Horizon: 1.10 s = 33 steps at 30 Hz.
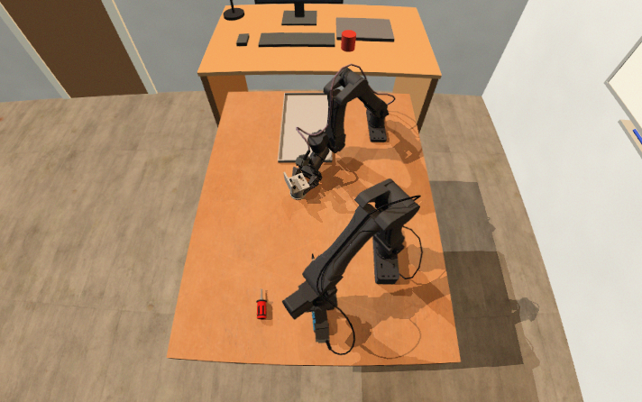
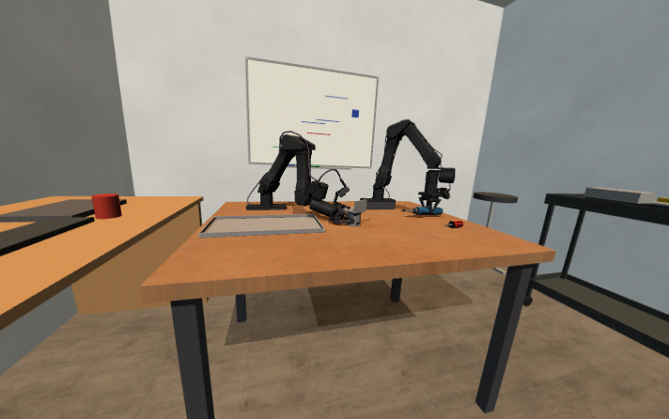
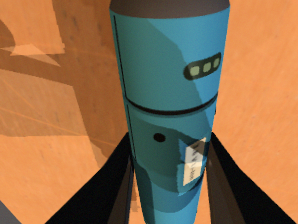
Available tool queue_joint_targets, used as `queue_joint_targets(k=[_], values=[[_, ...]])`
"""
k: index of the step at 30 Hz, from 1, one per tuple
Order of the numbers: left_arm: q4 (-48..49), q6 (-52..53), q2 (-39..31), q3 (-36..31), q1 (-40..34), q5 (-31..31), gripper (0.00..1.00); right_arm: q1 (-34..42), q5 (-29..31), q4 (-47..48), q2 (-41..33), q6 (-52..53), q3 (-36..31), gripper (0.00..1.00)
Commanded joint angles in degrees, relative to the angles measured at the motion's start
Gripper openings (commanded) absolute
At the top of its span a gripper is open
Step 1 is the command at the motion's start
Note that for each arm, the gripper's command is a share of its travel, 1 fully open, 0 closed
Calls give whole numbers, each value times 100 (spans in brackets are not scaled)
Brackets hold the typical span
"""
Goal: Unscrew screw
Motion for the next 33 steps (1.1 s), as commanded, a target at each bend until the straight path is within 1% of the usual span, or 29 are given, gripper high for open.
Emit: queue_joint_targets(k=[1,6,10,13,18,21,24,30,33], values=[[129,30,-174,54,-58,-24,42,33,-41,-113,63,44,-94,59],[137,35,2,-109,-55,-26,42,33,-41,-113,63,44,-94,59],[153,32,-107,-26,-58,-26,42,33,-41,-113,63,44,-94,59],[159,34,21,-70,-58,-28,42,33,-41,-113,63,44,-94,59],[88,11,17,-21,-13,-7,42,33,-41,-113,63,44,-94,59],[144,35,10,-132,-57,-29,42,33,-41,-113,63,44,-94,59],[118,32,32,-3,-59,-29,42,33,-41,-113,63,44,-94,59],[118,35,38,-120,-58,-31,42,33,-41,-113,63,44,-94,59],[93,11,76,-52,-13,-8,42,33,-41,-113,63,44,-94,59]])
